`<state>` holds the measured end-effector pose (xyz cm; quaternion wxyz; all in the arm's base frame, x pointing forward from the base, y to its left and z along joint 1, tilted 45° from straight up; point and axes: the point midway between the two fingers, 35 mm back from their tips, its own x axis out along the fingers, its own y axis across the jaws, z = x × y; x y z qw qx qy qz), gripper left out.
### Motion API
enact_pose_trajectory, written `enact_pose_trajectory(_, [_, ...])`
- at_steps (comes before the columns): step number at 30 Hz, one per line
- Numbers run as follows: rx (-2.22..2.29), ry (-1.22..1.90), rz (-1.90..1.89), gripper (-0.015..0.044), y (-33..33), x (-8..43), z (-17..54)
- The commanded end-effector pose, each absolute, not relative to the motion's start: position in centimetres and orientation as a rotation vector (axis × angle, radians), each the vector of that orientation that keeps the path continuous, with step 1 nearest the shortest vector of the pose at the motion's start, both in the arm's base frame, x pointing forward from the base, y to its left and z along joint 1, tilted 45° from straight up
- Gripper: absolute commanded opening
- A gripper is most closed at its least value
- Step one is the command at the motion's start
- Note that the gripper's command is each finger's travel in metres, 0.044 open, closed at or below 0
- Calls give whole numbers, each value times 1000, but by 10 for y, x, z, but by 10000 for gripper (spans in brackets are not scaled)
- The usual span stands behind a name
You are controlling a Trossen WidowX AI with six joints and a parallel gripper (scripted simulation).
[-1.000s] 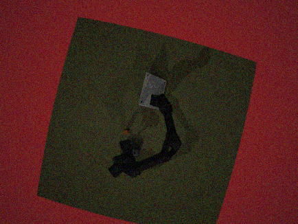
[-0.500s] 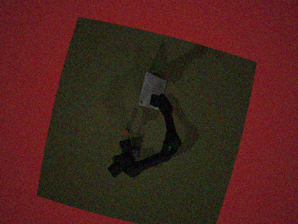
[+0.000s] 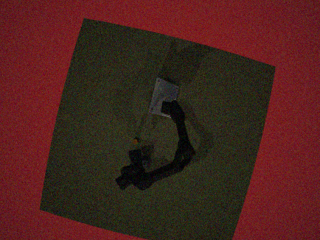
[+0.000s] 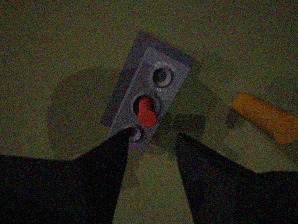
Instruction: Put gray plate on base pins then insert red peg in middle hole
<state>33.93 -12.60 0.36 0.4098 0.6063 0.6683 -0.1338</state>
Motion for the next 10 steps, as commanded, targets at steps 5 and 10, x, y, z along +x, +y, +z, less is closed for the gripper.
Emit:
enact_pose_trajectory(5, [1516, 1681, -334, 150, -130, 338, 8])
enact_pose_trajectory(10, [1516, 1681, -334, 150, -132, 338, 11])
